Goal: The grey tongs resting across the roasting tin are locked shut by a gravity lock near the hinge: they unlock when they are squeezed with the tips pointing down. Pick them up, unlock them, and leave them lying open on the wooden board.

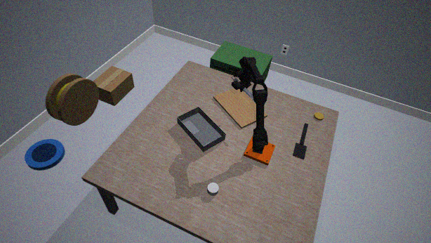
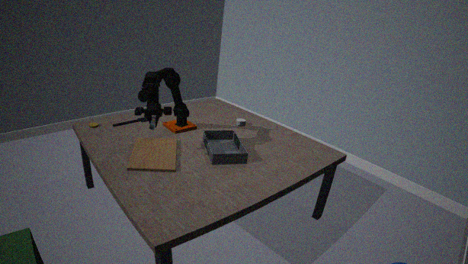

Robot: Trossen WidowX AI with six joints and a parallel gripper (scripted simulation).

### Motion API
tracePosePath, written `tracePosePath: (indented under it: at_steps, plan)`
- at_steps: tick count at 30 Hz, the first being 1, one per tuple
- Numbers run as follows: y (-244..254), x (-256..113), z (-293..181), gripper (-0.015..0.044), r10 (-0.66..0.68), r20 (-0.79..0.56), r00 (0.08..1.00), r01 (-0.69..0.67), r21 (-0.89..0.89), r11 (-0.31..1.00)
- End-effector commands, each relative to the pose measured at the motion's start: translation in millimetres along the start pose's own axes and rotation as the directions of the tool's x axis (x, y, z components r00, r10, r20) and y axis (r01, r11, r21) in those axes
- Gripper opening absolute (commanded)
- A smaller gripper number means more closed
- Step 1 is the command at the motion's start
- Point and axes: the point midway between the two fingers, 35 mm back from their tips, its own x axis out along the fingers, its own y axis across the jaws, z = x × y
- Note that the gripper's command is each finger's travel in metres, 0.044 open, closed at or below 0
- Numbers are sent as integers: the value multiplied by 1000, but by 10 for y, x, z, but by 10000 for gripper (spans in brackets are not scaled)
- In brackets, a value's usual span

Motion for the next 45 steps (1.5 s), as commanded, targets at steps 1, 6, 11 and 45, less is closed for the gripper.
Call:
tracePosePath:
  at_steps: [1, 6, 11, 45]
  plan:
    - [-7, -47, -1, -150, -11, 1, 1000, 11, -6, 1000]
    - [-9, -31, 2, -150, -11, 0, 1000, 11, -5, 1000]
    - [-16, 39, 14, -150, -13, -1, 1000, 13, -5, 1000]
    - [-49, 597, 48, -150, -25, -15, 1000, 25, 1, 1000]
